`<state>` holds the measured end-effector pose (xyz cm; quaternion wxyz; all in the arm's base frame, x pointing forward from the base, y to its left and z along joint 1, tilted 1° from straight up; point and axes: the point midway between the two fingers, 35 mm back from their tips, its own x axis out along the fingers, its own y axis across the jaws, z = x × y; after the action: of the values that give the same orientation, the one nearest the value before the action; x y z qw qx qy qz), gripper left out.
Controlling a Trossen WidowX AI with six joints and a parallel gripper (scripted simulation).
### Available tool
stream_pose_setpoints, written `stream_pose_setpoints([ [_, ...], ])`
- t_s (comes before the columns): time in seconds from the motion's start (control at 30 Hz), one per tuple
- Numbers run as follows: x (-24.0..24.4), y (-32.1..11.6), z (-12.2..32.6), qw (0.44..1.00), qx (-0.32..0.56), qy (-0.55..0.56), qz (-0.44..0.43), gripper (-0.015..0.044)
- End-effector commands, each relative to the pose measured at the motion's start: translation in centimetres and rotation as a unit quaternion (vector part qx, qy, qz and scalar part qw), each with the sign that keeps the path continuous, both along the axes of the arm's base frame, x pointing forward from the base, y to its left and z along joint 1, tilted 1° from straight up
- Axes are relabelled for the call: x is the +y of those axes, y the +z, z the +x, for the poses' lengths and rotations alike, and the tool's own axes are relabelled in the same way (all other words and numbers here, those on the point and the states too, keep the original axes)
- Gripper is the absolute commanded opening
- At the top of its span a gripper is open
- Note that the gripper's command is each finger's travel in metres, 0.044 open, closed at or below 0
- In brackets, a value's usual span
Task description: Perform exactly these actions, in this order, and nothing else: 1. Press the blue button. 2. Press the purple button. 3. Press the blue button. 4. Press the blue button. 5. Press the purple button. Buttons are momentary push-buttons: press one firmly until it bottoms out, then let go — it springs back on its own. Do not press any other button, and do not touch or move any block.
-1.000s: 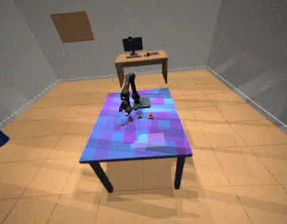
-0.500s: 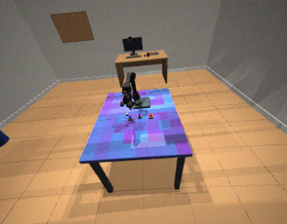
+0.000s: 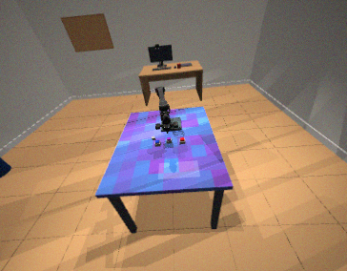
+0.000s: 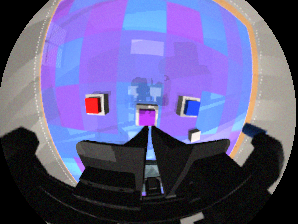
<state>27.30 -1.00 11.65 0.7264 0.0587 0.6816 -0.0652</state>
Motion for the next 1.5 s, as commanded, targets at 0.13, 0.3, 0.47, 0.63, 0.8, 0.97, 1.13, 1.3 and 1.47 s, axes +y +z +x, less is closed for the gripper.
stream_pose_setpoints([
  [0.13,0.0,-3.1,-0.4,1.0,0.01,-0.002,-0.001,0.002],
  [0.3,0.0,-3.8,-0.3,1.0,0.01,-0.002,-0.001,0.002],
  [0.47,0.0,-4.6,-0.3,1.0,0.01,-0.002,-0.001,0.002],
  [0.63,0.0,-5.4,-0.2,1.0,0.01,-0.002,-0.001,0.002],
  [0.8,0.0,-6.2,-0.2,1.0,0.01,-0.002,-0.001,0.002],
  [0.97,0.0,-6.5,-0.3,1.0,0.01,-0.002,-0.001,0.002],
  [1.13,0.0,-6.5,-0.3,1.0,0.01,-0.002,-0.001,0.002],
  [1.3,0.0,-6.5,-0.3,1.0,0.01,-0.002,-0.001,0.002],
  [1.47,0.0,-6.5,-0.3,1.0,0.01,-0.002,-0.001,0.002],
])
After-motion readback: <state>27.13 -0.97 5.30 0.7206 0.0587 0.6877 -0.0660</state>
